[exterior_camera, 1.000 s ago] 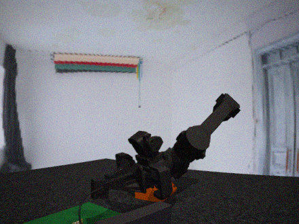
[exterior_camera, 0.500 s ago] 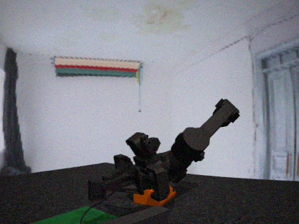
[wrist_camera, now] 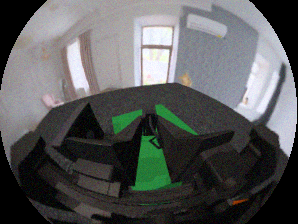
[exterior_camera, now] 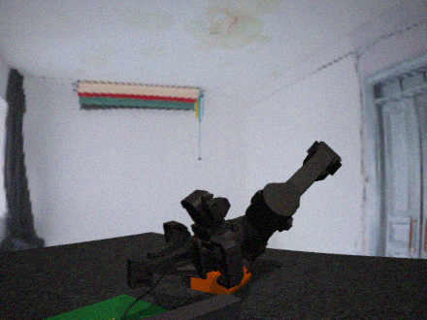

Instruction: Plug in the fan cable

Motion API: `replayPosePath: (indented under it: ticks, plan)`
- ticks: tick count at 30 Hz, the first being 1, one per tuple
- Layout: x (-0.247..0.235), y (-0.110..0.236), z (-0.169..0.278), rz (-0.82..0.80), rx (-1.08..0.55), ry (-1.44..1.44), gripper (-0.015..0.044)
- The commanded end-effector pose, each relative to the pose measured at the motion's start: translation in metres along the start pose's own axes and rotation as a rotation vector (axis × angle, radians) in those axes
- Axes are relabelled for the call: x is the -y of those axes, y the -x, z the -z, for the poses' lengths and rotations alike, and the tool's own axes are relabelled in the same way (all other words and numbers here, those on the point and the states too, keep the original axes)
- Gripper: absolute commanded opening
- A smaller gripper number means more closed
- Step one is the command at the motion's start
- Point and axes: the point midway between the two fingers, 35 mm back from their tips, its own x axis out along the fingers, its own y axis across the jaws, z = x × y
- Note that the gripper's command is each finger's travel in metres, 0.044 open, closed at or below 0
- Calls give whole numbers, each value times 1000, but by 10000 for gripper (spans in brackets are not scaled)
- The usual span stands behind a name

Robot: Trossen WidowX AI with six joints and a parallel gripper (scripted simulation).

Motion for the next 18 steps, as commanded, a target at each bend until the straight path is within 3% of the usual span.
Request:
replayPosePath:
  ticks: [1,18]
  plan:
    - [-1,0,3,0,3,-7,0]
    - [-3,1,18,0,3,-9,0]
